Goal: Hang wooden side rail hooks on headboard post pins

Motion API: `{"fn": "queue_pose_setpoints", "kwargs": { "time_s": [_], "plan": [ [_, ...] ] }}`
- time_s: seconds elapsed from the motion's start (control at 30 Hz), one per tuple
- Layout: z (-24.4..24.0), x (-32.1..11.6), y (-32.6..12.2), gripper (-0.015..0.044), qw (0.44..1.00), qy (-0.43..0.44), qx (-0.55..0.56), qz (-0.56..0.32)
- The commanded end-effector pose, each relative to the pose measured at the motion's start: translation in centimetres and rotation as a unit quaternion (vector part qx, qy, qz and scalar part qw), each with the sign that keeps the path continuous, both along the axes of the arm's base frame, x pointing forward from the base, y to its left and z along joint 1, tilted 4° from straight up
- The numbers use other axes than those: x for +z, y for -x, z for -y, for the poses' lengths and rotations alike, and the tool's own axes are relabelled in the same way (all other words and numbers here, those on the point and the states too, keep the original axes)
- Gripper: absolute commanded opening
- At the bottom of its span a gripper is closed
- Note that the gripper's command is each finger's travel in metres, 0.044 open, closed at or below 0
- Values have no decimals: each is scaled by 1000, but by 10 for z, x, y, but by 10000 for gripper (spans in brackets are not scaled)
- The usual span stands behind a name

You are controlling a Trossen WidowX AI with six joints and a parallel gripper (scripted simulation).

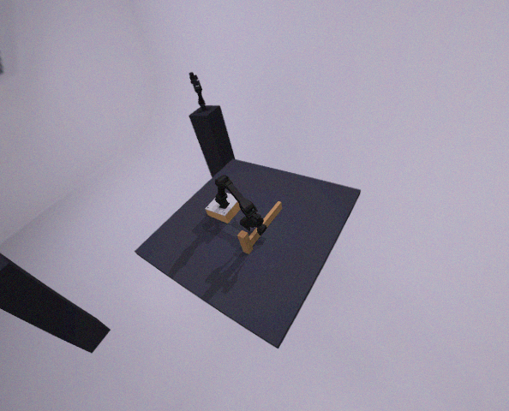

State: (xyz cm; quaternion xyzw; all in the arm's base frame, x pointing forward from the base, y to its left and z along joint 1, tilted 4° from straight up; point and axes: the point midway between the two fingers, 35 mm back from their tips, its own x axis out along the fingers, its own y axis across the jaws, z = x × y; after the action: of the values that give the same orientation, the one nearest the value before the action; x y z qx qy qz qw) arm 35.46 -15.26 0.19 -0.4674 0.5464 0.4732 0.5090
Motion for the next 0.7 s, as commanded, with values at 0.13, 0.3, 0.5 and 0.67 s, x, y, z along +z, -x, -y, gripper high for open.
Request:
{"fn": "queue_pose_setpoints", "kwargs": {
  "time_s": [0.13, 0.3, 0.5, 0.67],
  "plan": [
    [-29, 1, -4, 440, 1000, 1, -1, 0],
    [-27, -1, -4, 440, 1000, 0, 4, -3],
    [-27, -1, -4, 440, 1000, 0, 4, -3],
    [-27, -1, -4, 440, 1000, 0, 4, -3]
  ]
}}
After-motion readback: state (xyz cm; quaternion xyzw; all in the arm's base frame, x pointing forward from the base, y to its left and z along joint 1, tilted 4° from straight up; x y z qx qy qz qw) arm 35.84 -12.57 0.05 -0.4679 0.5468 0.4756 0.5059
